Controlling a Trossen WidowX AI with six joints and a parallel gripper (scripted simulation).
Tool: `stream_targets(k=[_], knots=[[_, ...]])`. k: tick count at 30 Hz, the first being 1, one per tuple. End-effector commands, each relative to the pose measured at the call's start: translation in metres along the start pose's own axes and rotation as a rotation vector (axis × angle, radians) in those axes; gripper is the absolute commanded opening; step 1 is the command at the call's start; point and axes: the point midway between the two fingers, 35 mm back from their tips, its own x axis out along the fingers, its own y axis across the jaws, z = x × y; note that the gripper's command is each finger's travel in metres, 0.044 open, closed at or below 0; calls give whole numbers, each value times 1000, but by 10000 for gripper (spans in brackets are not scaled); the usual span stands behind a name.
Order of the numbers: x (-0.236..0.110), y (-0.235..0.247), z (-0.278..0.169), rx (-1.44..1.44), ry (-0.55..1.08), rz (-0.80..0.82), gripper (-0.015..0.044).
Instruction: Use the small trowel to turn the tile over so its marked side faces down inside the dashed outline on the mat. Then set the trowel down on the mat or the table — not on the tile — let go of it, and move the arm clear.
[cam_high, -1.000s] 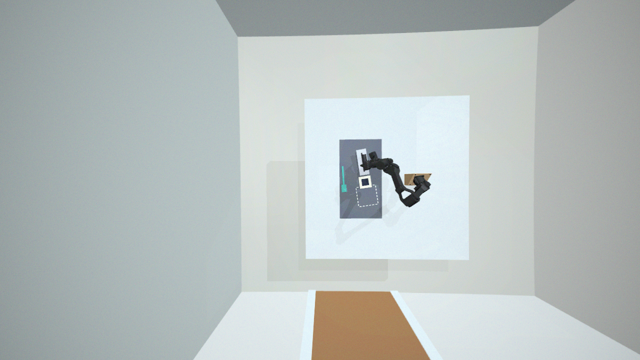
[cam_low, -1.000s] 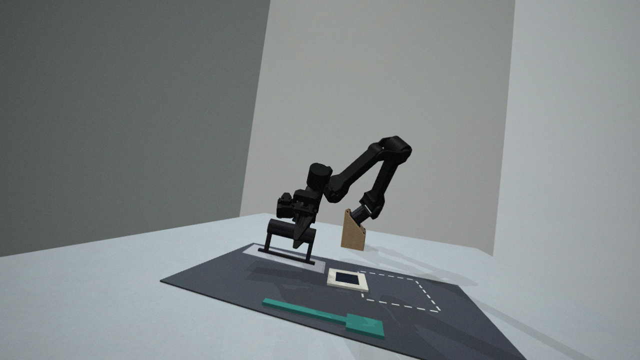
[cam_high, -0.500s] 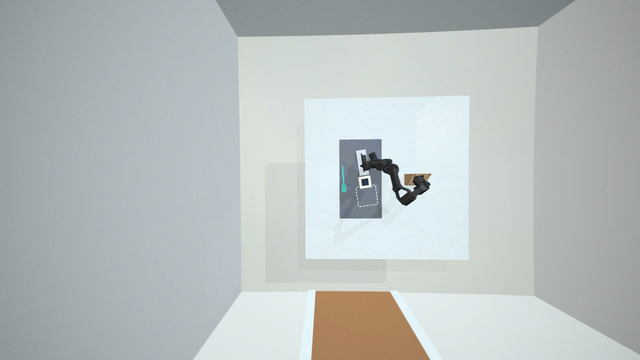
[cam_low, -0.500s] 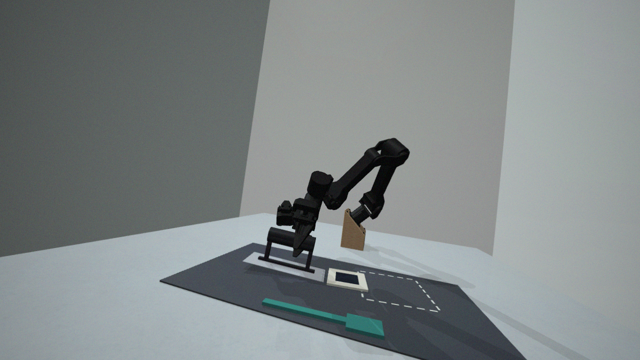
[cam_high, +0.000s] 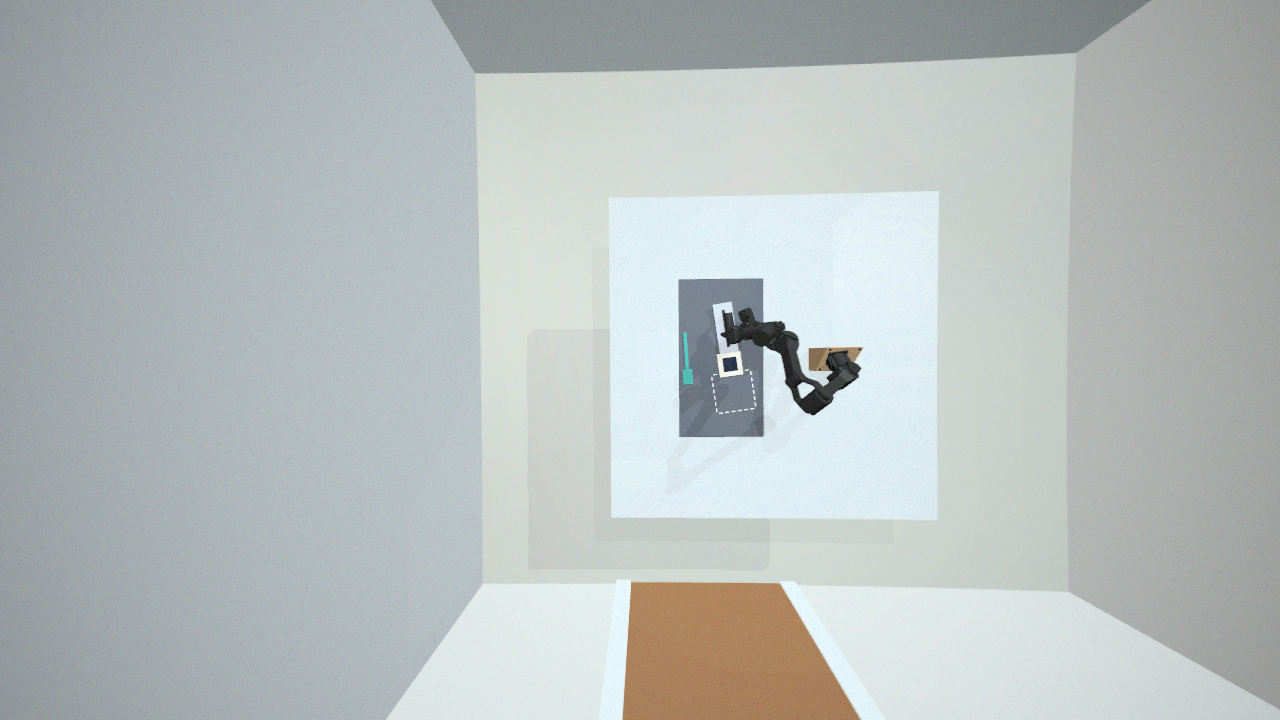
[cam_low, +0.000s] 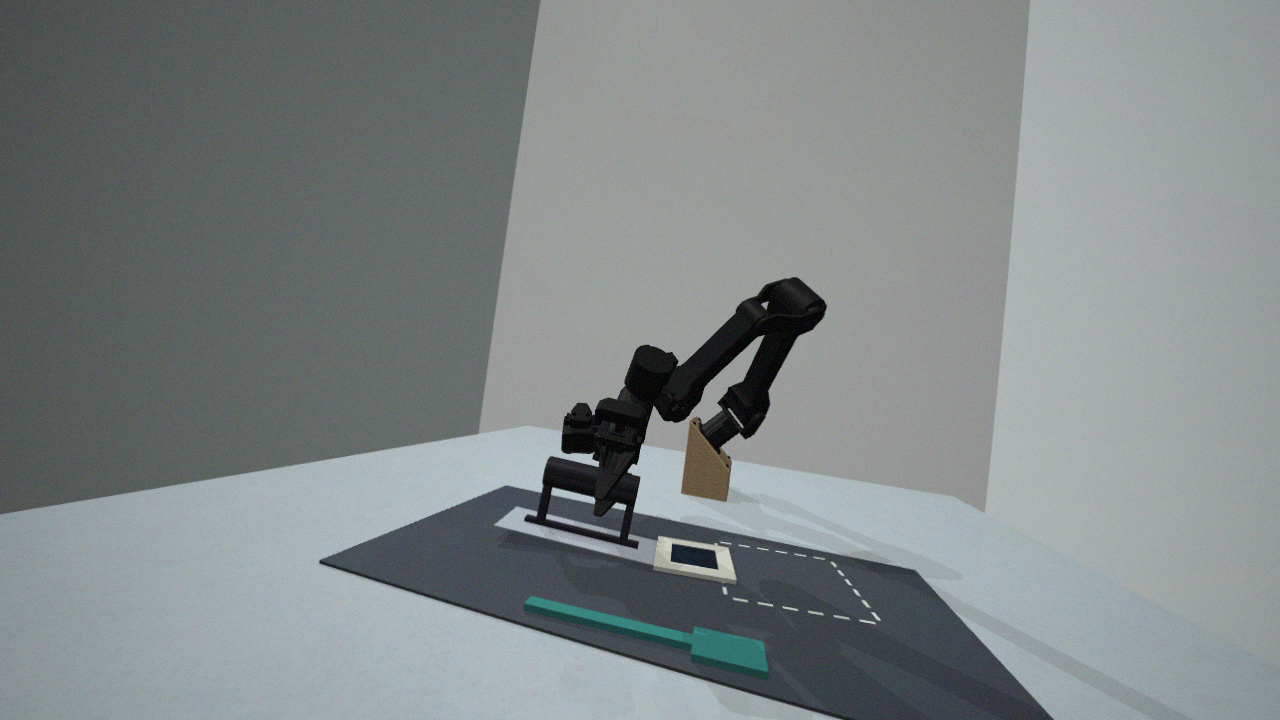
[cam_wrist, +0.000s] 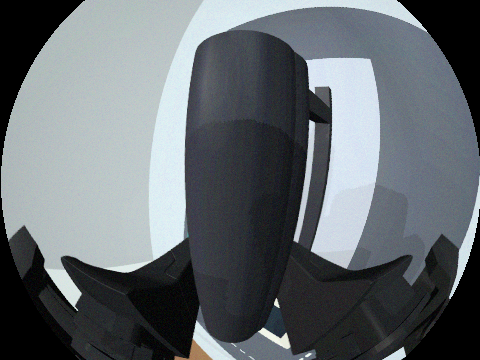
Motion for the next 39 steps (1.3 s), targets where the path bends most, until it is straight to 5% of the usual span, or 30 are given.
stream_targets(k=[1,39], knots=[[-1,3,-10,-7,5,4,0],[-26,30,-39,74,73,5,0]])
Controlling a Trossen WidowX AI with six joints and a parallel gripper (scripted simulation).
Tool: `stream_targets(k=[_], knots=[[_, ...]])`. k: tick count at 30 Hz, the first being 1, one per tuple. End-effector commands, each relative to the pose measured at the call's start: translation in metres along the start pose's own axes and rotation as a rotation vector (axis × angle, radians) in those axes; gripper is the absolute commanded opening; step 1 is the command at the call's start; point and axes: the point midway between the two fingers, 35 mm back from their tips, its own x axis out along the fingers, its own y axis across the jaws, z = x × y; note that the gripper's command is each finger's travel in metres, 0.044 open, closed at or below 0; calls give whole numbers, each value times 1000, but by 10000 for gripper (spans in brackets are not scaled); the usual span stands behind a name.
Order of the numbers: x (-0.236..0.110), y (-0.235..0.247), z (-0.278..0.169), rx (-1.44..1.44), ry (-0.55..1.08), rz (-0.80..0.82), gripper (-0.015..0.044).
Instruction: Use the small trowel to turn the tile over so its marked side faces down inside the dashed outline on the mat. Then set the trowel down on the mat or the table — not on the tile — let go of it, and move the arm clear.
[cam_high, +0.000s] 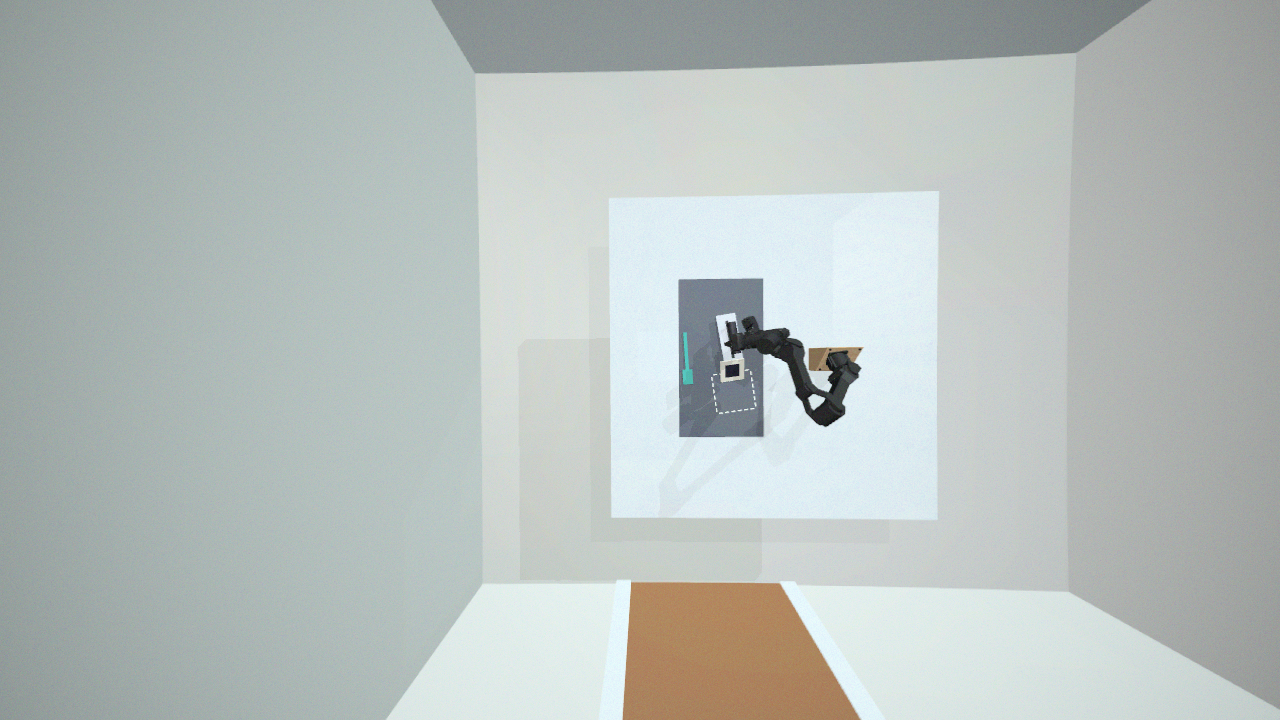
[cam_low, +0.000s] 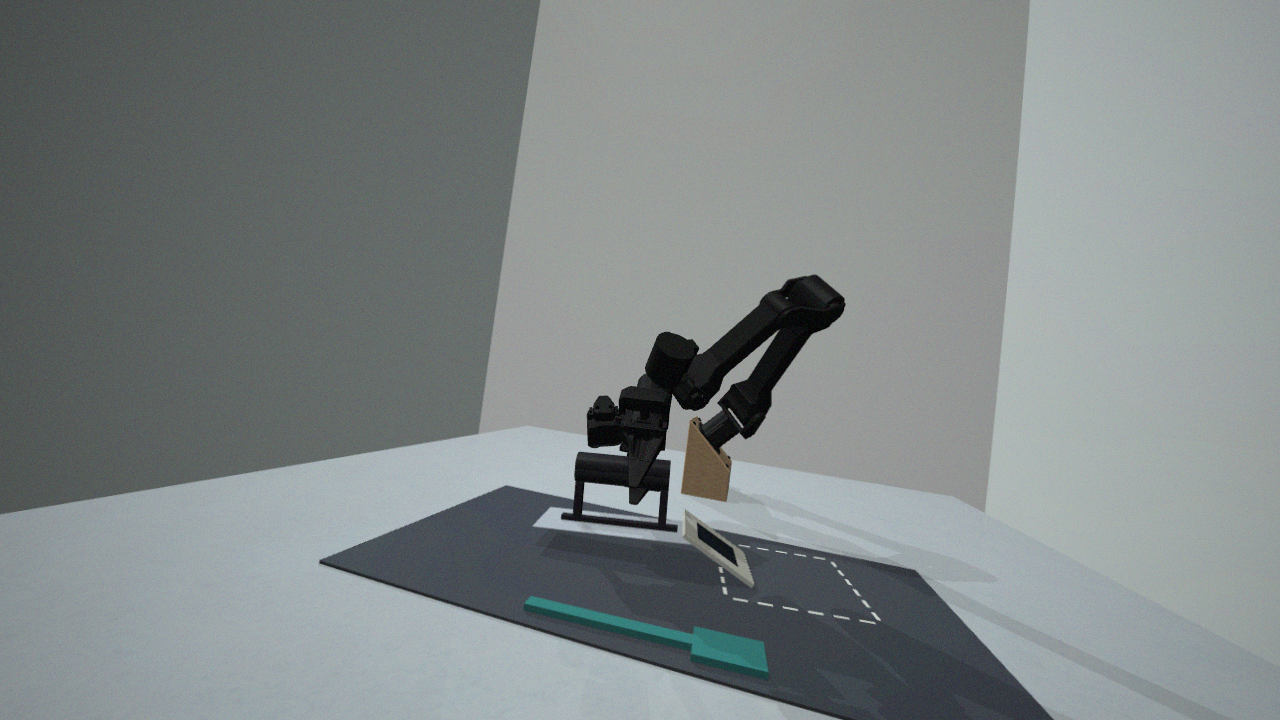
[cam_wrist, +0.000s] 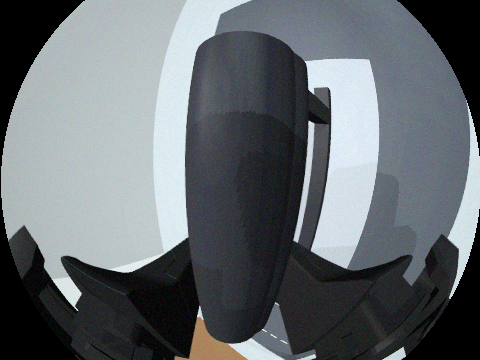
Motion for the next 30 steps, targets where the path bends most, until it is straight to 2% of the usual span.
stream_targets(k=[1,30], knots=[[-8,15,-7,-20,2,22,0],[-17,24,-71,-16,4,21,0]])
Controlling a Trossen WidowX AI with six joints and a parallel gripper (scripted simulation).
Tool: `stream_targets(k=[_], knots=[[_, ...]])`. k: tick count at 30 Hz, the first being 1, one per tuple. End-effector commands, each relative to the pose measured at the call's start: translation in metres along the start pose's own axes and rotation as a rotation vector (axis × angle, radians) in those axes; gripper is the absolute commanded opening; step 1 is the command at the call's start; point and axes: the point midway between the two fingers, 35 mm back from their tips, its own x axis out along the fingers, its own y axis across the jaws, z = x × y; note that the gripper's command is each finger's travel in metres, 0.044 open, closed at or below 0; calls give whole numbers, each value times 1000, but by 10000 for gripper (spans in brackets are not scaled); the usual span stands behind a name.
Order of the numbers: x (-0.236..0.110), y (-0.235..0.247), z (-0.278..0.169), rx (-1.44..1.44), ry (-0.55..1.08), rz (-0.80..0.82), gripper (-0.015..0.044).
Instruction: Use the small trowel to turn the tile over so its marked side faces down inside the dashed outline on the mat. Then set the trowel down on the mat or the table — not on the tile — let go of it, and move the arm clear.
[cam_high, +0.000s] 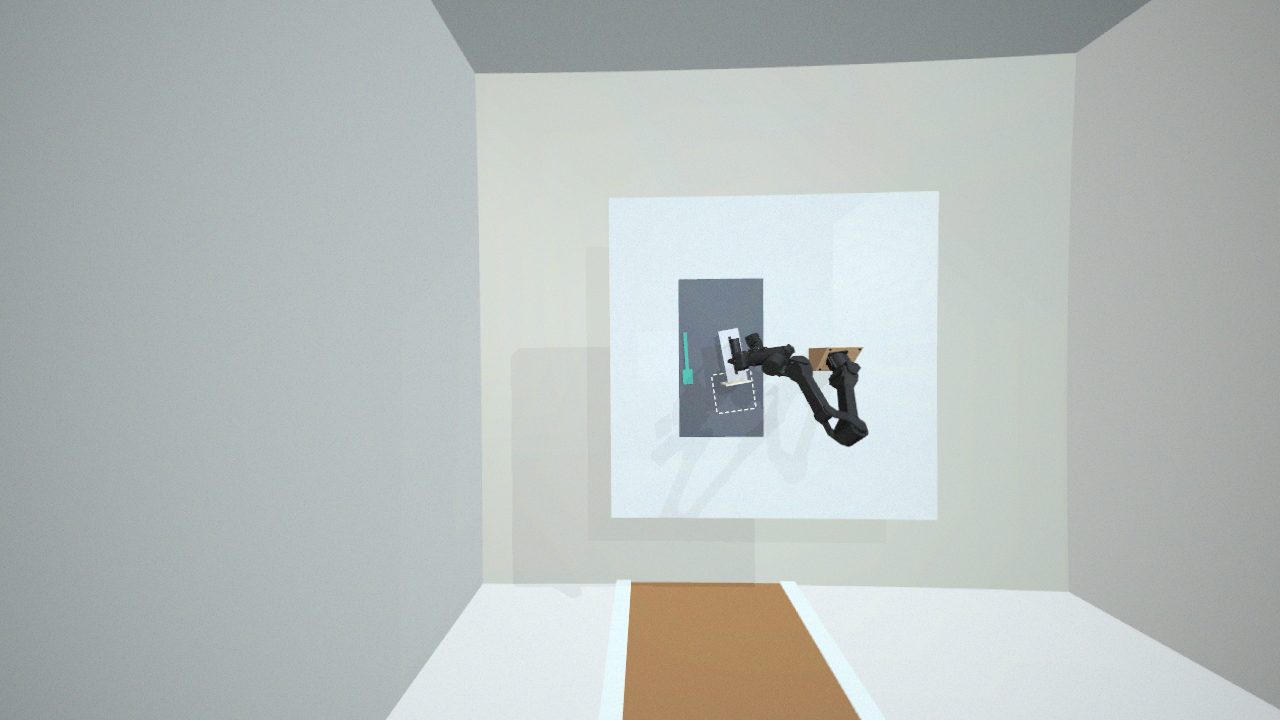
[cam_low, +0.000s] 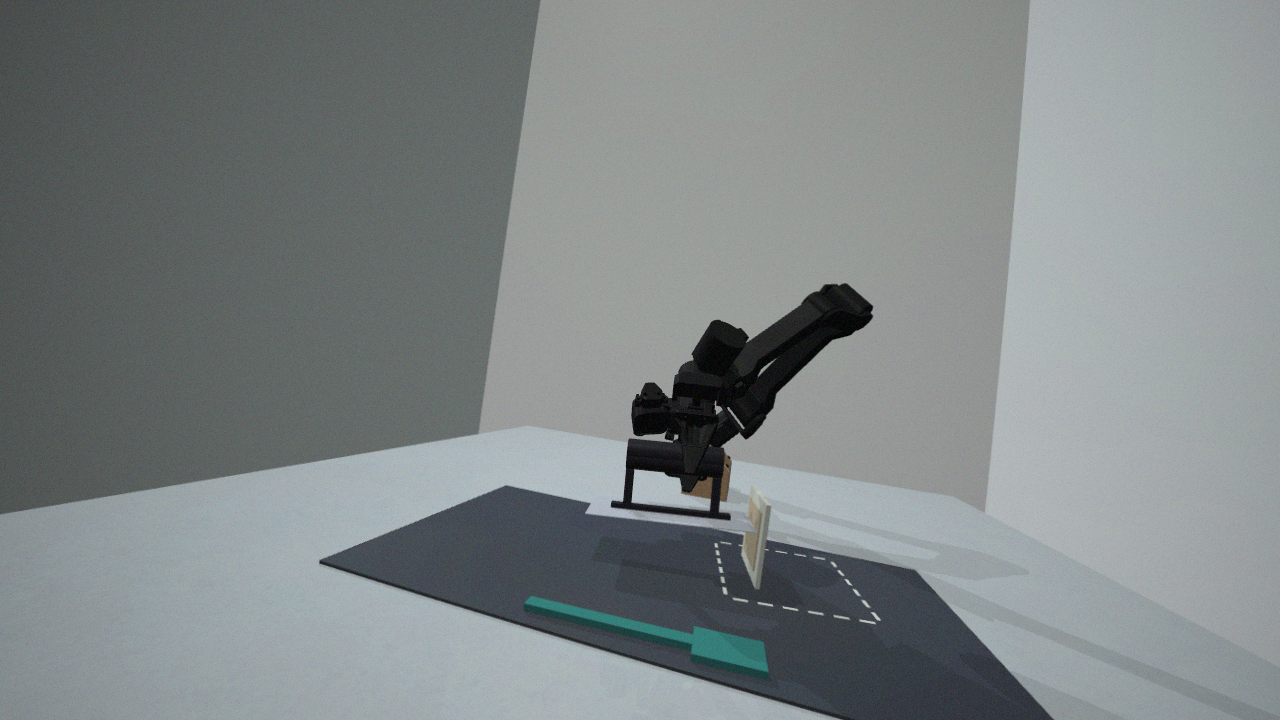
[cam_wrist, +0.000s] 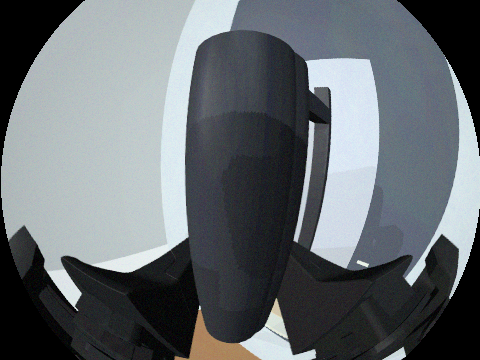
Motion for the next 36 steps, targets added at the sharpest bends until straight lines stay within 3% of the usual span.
stream_targets(k=[1,7,23,36], knots=[[-2,3,-8,-3,-9,18,0],[-2,4,-6,-4,-9,17,0],[-22,26,51,-8,-11,18,0],[-22,27,51,-8,-11,18,0]])
